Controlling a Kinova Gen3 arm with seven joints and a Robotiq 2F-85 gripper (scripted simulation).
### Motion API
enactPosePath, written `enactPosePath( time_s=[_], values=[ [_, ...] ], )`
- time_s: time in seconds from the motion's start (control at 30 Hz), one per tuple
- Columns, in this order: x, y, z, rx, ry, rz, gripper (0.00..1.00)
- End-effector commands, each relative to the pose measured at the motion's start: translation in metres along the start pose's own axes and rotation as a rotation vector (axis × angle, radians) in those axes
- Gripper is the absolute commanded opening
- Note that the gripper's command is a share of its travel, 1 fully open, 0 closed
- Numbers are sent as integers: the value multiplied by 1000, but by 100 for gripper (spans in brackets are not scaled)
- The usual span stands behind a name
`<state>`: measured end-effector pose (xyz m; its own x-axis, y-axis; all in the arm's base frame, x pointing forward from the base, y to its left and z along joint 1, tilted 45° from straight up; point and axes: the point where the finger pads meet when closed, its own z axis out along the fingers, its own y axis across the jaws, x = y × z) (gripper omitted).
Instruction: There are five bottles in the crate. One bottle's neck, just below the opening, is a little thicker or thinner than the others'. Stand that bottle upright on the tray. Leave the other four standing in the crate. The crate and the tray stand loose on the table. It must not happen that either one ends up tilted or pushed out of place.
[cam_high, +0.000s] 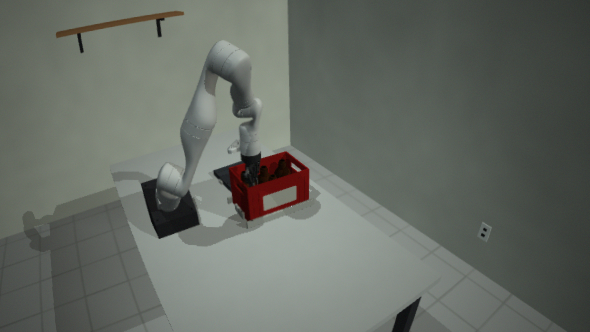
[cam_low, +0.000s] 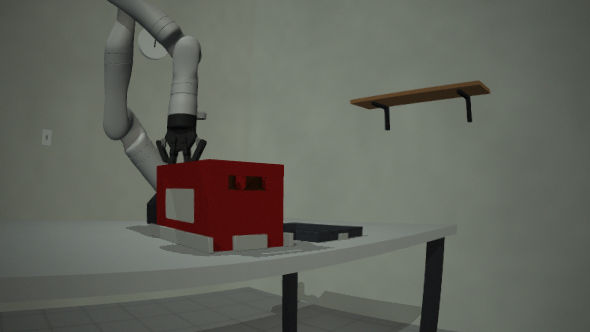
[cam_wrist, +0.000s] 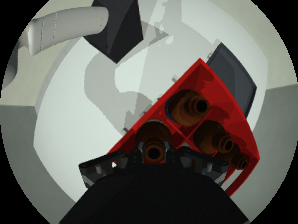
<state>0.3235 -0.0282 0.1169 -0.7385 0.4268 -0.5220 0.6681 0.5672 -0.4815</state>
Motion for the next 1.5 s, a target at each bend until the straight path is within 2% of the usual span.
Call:
enactPosePath(
  time_s=[0.0, 0.2, 0.23, 1.47],
  values=[
    [0, 0, 0, 0, 0, 0, 0],
    [0, 0, 0, 0, 0, 0, 0],
    [0, 0, 0, 0, 0, 0, 64],
    [0, 0, 0, 0, 0, 0, 64]
  ],
)
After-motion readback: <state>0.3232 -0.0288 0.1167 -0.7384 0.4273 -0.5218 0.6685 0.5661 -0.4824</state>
